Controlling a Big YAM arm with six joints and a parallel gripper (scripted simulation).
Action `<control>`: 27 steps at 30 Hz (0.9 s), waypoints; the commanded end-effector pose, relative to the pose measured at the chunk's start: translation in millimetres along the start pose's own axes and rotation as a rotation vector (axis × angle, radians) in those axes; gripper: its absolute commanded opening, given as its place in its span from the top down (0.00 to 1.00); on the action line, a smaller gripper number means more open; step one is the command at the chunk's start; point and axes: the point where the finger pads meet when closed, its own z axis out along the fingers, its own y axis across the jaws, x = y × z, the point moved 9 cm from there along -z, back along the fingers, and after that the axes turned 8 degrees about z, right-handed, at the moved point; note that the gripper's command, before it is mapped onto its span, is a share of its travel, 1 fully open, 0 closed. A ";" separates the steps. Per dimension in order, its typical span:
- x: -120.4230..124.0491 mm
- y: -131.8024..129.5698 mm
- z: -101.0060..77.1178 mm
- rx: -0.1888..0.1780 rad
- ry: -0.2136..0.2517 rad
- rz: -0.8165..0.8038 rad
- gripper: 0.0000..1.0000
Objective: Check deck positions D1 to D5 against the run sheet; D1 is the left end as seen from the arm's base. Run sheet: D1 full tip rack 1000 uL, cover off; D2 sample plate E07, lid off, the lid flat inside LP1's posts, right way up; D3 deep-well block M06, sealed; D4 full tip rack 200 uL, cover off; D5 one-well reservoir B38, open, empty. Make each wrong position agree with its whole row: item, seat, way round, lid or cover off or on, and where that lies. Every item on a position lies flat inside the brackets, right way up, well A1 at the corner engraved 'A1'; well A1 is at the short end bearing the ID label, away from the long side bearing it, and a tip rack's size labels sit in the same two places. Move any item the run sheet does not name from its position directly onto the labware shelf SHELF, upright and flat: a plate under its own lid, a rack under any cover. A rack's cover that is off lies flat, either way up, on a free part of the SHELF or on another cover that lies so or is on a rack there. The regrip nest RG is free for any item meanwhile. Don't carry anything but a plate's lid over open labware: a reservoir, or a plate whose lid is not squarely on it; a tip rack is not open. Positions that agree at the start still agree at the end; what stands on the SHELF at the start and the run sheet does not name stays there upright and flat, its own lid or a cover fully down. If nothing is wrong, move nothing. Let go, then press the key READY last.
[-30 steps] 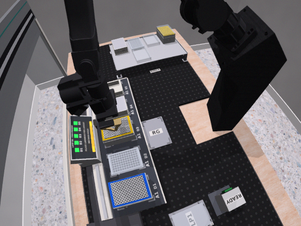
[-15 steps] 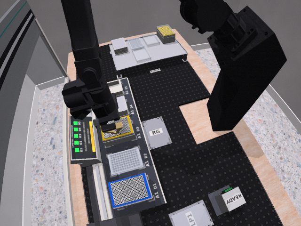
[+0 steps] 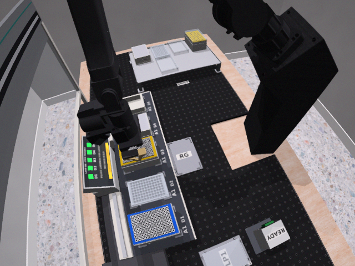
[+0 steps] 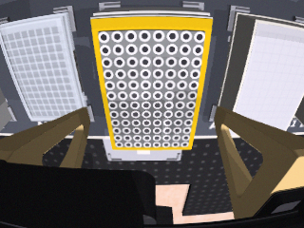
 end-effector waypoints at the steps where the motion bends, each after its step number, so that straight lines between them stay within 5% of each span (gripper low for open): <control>1: -7.0 -3.0 3.1 0.003 -0.022 0.003 0.00; 27: -5.0 -1.4 43.0 0.000 -0.019 -0.001 0.00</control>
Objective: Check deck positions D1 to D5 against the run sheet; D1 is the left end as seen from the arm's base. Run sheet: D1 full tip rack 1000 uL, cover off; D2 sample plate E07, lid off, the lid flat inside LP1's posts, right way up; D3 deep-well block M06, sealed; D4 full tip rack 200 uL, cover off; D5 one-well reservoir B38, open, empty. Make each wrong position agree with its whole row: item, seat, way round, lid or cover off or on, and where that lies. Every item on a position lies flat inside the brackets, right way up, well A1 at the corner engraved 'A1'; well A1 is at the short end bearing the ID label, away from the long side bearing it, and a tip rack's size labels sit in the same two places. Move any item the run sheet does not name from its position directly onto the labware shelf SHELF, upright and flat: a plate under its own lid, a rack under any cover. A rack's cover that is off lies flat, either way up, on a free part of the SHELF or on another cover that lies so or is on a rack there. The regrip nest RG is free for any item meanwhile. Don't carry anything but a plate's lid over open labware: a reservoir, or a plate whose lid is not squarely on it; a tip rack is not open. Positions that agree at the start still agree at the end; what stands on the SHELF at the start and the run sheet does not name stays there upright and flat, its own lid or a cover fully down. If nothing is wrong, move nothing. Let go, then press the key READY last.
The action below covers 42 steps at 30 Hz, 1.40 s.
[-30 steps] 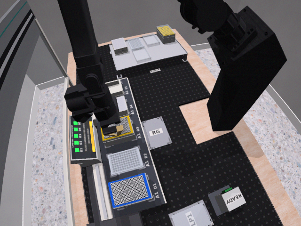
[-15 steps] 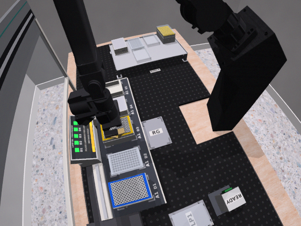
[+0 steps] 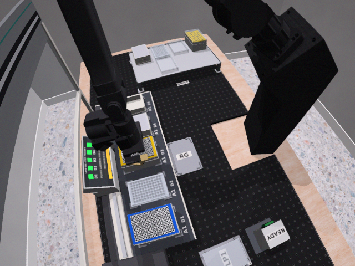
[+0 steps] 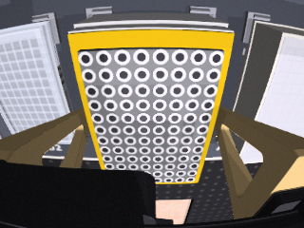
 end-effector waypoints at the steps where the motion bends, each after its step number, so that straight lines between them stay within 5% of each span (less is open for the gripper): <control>1: -3.1 -0.4 6.5 -0.001 -0.015 -0.004 0.00; 21: -3.2 1.1 12.9 -0.004 -0.014 0.000 0.00; 22: -3.2 1.1 12.9 -0.004 -0.014 0.000 1.00; 42: -3.2 1.1 12.9 -0.004 -0.014 0.000 1.00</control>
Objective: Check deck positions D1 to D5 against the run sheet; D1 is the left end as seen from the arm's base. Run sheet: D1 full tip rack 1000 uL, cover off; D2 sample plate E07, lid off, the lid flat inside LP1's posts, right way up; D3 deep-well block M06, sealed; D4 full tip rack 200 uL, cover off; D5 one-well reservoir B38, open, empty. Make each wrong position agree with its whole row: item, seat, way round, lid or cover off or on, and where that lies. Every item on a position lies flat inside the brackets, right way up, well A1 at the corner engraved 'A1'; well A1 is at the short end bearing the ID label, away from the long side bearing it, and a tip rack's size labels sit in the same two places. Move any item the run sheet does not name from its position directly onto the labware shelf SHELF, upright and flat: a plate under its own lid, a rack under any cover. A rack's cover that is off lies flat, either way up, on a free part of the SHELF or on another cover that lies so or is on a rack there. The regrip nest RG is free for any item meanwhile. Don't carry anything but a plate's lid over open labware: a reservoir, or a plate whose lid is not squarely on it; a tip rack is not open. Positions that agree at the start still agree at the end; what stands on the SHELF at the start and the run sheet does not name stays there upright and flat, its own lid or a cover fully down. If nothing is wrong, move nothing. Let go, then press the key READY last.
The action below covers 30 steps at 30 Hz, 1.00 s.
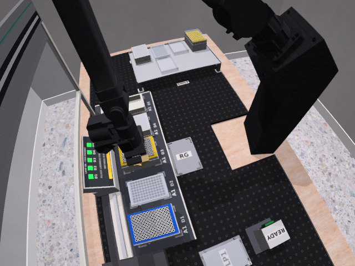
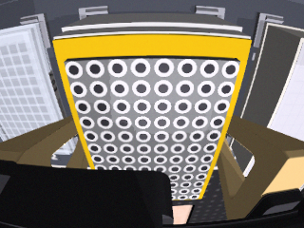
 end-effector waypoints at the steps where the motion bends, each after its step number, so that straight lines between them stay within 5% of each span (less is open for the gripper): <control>1: -4.2 0.8 -3.3 -0.003 -0.017 0.001 1.00; 14: -4.2 0.8 -3.3 -0.003 -0.017 0.001 1.00; 30: -4.7 5.0 -33.0 -0.011 -0.019 0.001 1.00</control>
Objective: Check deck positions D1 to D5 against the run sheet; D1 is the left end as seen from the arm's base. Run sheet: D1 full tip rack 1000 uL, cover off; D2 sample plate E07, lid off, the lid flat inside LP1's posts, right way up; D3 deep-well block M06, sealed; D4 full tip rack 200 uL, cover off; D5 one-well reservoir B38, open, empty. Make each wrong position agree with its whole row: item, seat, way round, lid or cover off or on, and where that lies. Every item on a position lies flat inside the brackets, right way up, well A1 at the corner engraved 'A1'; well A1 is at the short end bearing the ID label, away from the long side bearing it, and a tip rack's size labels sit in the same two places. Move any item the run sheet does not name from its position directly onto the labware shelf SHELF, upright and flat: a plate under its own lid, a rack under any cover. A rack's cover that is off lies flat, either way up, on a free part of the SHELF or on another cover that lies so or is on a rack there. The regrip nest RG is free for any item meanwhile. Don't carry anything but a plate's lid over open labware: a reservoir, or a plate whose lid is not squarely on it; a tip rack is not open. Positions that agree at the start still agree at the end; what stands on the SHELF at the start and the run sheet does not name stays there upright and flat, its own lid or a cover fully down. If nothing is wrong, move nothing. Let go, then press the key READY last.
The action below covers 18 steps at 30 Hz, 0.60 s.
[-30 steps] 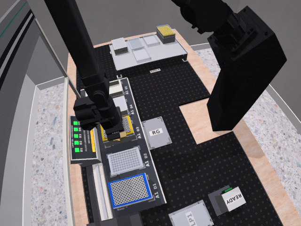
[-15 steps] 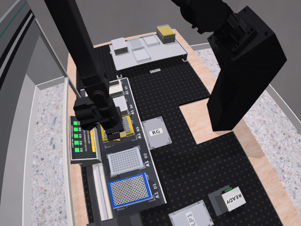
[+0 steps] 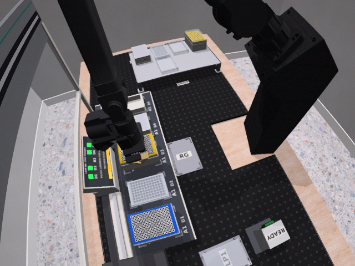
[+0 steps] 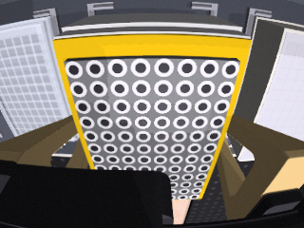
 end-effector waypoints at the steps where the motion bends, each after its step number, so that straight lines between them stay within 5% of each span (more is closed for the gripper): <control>1: -6.5 4.8 -17.3 -0.011 -0.021 0.003 1.00; 18: -6.1 4.4 -42.1 -0.011 -0.021 0.003 1.00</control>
